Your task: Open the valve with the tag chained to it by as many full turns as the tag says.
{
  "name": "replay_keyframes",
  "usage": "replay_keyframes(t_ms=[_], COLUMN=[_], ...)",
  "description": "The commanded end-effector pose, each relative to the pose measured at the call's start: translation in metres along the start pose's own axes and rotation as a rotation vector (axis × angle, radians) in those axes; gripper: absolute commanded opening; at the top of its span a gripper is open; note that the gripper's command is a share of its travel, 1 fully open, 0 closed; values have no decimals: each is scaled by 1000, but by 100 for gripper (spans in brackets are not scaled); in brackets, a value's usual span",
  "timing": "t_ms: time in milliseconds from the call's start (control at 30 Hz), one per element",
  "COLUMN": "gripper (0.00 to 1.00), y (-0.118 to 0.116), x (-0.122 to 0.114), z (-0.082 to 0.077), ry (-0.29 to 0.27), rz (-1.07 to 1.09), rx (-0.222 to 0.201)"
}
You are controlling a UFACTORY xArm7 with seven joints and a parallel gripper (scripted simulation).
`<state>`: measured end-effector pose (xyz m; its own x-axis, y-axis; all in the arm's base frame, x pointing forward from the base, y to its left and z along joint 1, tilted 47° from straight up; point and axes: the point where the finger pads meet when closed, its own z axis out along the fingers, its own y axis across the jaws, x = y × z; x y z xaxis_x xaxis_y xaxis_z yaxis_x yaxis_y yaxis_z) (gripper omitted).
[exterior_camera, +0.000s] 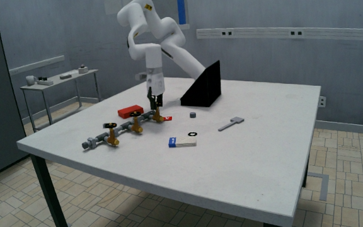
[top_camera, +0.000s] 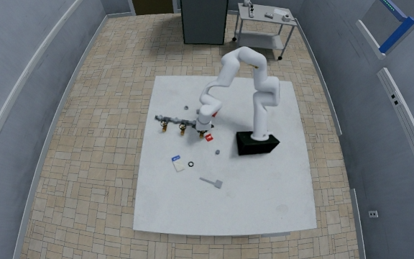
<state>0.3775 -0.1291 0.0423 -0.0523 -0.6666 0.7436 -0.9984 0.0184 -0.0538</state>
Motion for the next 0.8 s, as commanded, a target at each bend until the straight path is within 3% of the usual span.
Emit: replay_keyframes(t_ms=[0,767], gripper=[0,0], y=[-2,-2], x=[-1,-1], z=[-1,-1], ry=[-2,-2], rz=[-1,-12], rx=[4,4])
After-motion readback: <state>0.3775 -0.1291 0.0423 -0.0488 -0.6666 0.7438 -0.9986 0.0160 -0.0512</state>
